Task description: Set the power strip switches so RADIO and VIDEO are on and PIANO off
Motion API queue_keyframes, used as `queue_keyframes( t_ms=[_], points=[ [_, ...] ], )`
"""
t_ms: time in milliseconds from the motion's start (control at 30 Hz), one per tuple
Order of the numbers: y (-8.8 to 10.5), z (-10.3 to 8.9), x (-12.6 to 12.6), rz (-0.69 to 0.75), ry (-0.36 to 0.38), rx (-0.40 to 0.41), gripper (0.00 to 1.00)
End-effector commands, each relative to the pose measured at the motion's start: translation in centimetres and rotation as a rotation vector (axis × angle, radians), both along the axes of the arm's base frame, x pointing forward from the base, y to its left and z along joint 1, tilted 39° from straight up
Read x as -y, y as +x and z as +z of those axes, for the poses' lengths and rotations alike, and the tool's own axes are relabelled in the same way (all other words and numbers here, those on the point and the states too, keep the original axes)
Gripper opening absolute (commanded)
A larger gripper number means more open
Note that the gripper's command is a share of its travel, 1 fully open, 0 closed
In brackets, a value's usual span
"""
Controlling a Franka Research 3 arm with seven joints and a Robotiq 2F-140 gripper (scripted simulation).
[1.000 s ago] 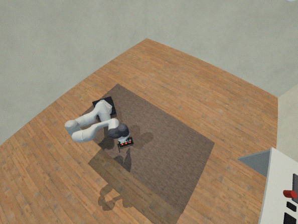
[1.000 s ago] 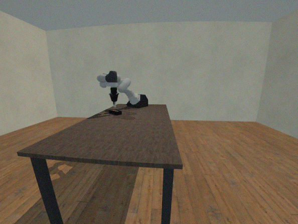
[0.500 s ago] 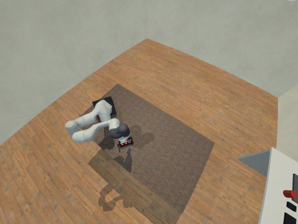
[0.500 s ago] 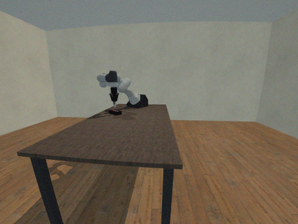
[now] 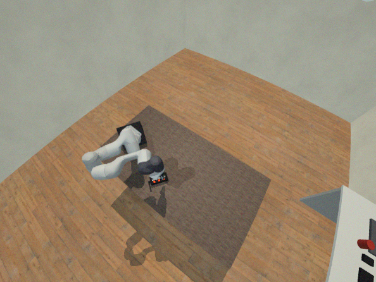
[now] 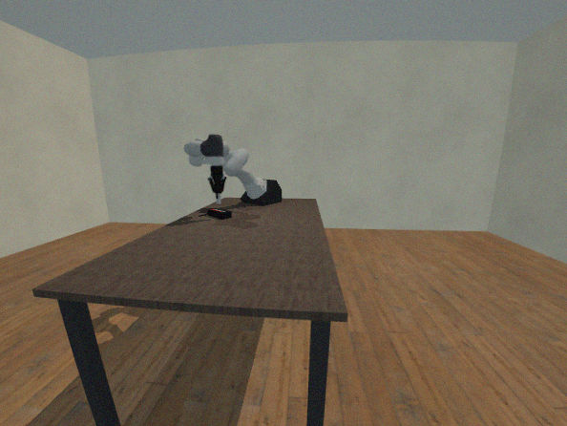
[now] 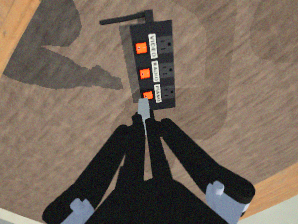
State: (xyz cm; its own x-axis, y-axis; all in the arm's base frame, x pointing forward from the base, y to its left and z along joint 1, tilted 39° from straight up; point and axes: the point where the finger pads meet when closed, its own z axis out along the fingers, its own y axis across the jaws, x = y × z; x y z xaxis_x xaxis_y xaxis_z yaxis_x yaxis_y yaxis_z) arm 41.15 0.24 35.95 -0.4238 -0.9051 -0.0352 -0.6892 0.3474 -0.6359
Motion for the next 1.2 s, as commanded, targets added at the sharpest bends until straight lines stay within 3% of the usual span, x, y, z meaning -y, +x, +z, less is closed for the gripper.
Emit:
queue_keyframes(
  t_ms=[0, 1167],
  points=[
    [0.0, 0.1, -0.1, -0.004, 0.008, 0.002, 0.00],
    [1.3, -1.6, 0.4, -0.004, 0.008, 0.002, 0.00]
  ],
)
